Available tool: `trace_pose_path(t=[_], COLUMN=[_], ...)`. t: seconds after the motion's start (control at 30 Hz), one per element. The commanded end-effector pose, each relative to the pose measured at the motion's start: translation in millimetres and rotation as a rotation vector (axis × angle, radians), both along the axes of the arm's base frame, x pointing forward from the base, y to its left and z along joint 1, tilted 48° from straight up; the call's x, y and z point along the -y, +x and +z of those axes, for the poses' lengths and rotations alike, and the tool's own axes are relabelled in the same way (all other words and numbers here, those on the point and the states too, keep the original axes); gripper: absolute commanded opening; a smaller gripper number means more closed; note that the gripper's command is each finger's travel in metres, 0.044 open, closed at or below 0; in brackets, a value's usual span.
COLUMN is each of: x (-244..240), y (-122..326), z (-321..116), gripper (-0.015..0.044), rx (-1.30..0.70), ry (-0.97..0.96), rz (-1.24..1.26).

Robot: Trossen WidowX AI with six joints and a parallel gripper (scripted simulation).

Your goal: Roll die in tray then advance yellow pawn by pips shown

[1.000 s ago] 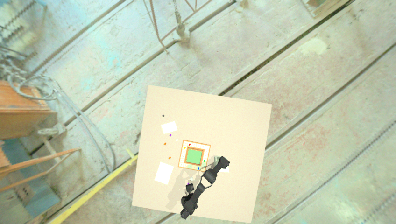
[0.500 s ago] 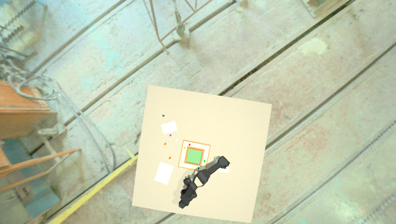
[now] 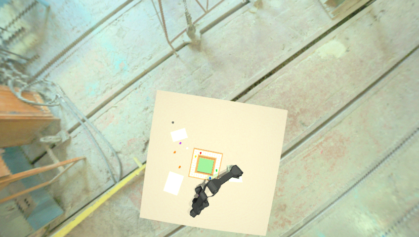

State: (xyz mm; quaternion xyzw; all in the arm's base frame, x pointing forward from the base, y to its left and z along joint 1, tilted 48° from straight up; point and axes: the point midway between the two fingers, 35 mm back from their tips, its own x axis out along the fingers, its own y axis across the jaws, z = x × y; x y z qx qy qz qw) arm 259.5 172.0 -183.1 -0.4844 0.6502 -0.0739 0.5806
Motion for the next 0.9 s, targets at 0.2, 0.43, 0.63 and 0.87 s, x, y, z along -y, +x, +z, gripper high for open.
trace_pose_path(t=[0.2,0.43,0.63,0.87], x=[12,21,27,27], y=[2,4,5,5], z=[-10,-18,-23,-24], gripper=[0.0275,0.0275,0.0275,0.0118], rx=[-0.002,-0.002,-0.002,-0.002], ry=[-0.006,-0.007,-0.008,-0.008], rz=[0.002,0.002,0.002,0.002])
